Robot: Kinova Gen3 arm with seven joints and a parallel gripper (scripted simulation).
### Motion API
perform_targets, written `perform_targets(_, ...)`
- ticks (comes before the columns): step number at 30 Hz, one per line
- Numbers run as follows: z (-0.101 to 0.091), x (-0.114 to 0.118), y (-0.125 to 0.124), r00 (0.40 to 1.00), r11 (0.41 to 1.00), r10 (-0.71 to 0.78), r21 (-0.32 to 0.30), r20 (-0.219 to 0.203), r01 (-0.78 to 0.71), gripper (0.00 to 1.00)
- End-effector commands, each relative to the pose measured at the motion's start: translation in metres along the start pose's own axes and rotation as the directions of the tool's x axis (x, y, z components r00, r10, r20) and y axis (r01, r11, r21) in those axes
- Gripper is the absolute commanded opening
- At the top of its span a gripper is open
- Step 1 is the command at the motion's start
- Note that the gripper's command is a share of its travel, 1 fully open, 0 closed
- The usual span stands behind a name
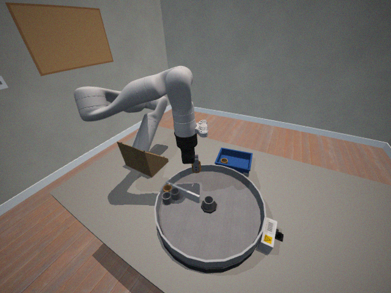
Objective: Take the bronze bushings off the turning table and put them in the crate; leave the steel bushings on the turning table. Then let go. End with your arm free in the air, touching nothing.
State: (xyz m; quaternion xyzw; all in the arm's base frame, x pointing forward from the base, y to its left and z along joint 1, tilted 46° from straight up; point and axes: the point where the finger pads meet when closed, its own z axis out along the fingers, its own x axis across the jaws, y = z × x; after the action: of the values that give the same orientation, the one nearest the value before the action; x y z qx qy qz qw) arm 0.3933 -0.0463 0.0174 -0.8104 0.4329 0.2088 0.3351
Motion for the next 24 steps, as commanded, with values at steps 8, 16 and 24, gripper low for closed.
perform_targets(8, 0.002, -0.005, -0.006, 1.000, 0.999, -0.023, -0.022, -0.007, 0.023, 0.00)
perform_targets(16, 0.004, -0.035, -0.053, 1.000, 1.000, -0.022, -0.021, -0.007, 0.022, 0.00)
perform_targets(24, 0.004, -0.035, -0.053, 1.000, 1.000, -0.022, -0.021, -0.007, 0.022, 0.00)
